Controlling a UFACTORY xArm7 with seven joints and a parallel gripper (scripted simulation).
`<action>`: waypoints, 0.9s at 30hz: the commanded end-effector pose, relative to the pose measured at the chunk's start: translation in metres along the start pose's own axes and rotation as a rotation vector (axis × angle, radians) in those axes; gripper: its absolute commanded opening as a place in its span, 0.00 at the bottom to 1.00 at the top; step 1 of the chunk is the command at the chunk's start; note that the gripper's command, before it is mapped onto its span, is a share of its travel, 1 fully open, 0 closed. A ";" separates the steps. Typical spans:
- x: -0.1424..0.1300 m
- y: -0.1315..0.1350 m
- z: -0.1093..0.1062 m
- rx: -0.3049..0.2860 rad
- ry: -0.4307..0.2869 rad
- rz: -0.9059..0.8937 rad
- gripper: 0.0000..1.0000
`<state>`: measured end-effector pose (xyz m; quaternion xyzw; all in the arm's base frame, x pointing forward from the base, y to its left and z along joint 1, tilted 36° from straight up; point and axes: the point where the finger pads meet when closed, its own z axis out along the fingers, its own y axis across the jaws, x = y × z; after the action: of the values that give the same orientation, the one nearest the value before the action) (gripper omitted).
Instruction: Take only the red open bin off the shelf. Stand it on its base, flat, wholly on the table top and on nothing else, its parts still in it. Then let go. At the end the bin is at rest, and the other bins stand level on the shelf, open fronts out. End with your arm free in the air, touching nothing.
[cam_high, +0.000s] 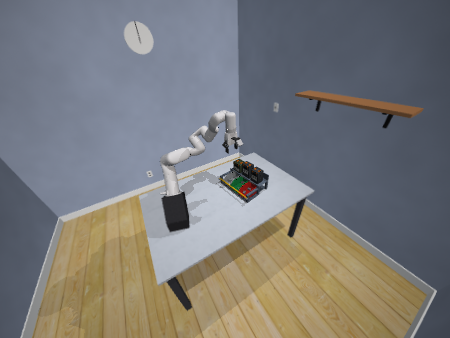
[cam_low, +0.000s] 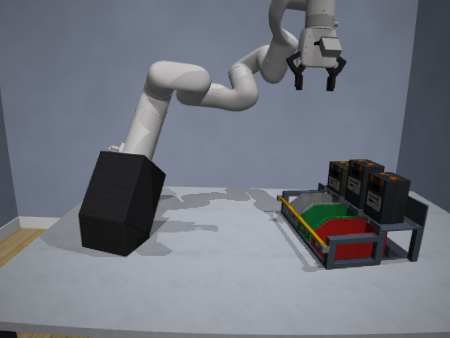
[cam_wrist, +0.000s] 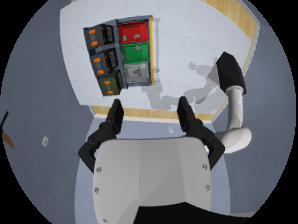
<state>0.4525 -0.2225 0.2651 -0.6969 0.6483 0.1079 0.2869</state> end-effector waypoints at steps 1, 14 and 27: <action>0.000 -0.001 -0.002 0.003 0.002 0.001 1.00; 0.003 0.008 -0.002 0.003 0.002 0.001 1.00; 0.005 0.013 -0.002 0.003 0.002 0.001 1.00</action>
<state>0.4422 -0.2261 0.2601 -0.6966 0.6486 0.1083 0.2869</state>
